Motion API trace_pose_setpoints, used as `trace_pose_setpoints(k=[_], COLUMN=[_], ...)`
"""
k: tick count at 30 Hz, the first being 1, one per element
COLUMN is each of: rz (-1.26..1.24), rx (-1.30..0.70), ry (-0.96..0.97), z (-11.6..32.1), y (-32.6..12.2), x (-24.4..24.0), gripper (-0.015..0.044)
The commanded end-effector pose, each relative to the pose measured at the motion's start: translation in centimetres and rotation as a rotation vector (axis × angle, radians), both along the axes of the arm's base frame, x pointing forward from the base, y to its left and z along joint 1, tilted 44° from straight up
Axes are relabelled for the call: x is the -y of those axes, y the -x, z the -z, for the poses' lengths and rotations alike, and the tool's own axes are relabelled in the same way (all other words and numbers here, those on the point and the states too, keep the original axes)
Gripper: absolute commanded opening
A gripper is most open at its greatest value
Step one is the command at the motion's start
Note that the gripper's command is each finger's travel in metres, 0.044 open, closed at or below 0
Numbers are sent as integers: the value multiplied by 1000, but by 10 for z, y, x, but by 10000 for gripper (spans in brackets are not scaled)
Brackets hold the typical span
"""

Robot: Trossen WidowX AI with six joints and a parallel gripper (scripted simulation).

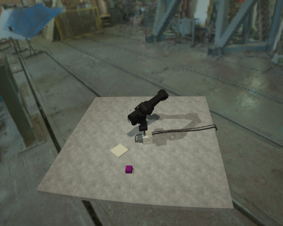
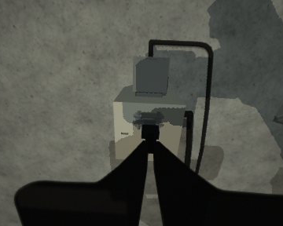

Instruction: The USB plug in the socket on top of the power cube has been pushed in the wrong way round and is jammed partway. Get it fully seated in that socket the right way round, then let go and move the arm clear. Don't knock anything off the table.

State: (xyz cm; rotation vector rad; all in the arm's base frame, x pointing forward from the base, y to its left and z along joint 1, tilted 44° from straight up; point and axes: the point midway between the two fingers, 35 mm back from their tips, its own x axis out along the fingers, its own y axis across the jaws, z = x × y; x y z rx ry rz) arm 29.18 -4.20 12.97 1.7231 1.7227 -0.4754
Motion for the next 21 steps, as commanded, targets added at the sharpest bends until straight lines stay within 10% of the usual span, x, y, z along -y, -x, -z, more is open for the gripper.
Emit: trace_pose_setpoints(k=[1, 21], rz=[2, 2], rx=[6, 6], ry=[-4, -4], z=[0, 2], y=[-1, -1], x=[-1, -2], gripper=[0, 0])
